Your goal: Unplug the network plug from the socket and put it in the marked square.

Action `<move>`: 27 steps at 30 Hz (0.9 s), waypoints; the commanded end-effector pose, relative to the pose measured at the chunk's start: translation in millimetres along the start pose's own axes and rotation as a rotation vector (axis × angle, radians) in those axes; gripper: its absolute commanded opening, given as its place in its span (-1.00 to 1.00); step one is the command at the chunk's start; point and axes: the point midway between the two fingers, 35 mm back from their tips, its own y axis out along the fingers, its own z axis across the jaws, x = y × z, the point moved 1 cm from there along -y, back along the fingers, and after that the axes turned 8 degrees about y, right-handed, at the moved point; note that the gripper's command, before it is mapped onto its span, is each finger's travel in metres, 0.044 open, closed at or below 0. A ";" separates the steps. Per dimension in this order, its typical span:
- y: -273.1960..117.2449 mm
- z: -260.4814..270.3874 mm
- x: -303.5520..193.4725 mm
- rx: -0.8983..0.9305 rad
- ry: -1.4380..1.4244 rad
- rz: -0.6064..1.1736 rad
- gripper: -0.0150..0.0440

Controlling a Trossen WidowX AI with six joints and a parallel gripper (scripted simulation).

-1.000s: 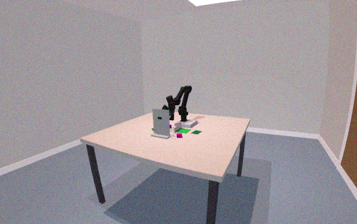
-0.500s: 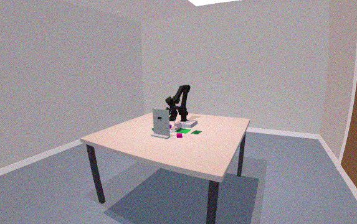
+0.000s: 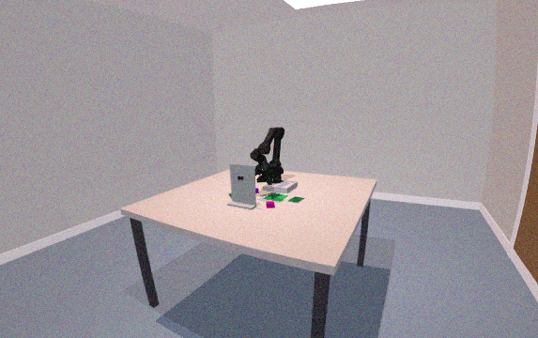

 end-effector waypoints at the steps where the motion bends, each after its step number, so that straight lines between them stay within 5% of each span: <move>1: 1.4 -3.4 -12.0 -0.059 -0.053 0.075 -0.49; 10: -1.2 -8.2 -36.3 -0.153 -0.152 0.230 -0.49; 27: 14.3 -21.3 -35.4 -0.154 -0.153 0.234 -0.49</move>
